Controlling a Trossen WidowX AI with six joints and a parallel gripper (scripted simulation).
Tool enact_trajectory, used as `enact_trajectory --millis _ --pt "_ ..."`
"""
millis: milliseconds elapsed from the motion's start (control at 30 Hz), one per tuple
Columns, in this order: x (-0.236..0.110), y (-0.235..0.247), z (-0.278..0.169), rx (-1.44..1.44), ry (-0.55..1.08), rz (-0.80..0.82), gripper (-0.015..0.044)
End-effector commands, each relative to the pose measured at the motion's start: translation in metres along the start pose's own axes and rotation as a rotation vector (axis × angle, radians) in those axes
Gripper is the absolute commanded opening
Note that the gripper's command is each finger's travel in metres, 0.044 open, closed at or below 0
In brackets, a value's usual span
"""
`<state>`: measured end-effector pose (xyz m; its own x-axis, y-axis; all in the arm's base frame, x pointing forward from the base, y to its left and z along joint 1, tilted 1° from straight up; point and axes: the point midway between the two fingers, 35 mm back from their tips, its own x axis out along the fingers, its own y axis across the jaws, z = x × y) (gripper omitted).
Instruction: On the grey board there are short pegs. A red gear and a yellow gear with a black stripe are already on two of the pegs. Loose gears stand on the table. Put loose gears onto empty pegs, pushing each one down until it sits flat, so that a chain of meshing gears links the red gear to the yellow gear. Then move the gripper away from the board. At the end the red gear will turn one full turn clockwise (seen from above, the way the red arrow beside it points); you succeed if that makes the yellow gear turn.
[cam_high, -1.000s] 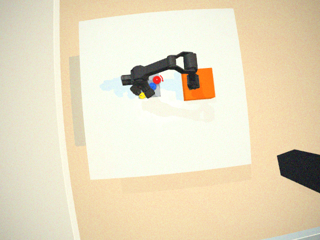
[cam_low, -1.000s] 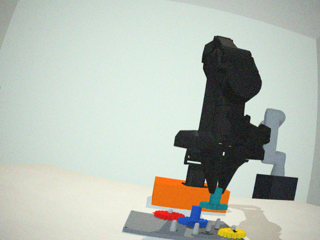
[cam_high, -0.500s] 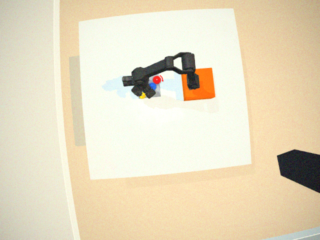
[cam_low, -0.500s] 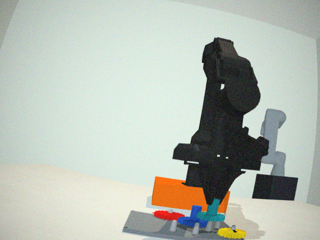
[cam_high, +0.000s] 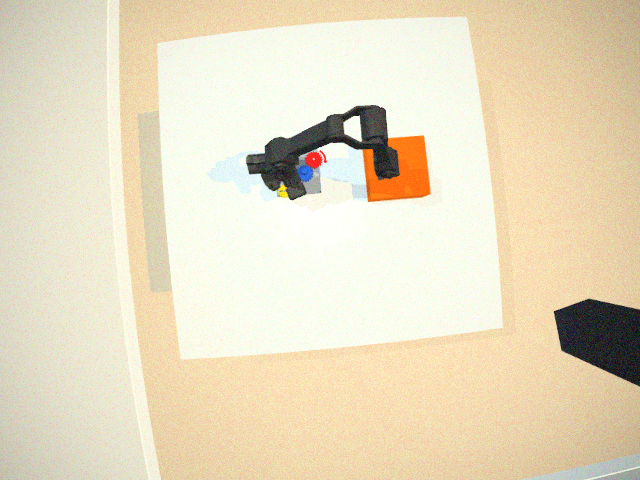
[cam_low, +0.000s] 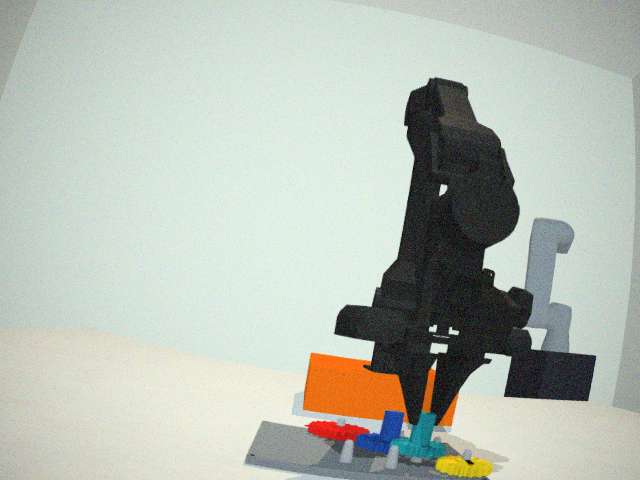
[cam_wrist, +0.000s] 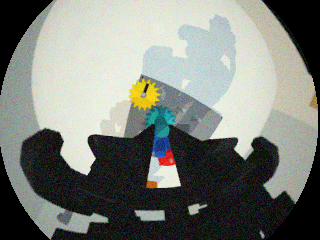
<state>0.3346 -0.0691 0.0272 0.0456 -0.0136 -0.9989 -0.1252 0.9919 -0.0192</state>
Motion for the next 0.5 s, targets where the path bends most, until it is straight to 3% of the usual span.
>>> enact_trajectory --millis 0,467 --pt "0.0012 0.0001 0.0002 0.032 -0.002 0.003 0.0" --pt "0.0018 0.0013 0.0006 -0.216 -0.002 0.003 0.0"
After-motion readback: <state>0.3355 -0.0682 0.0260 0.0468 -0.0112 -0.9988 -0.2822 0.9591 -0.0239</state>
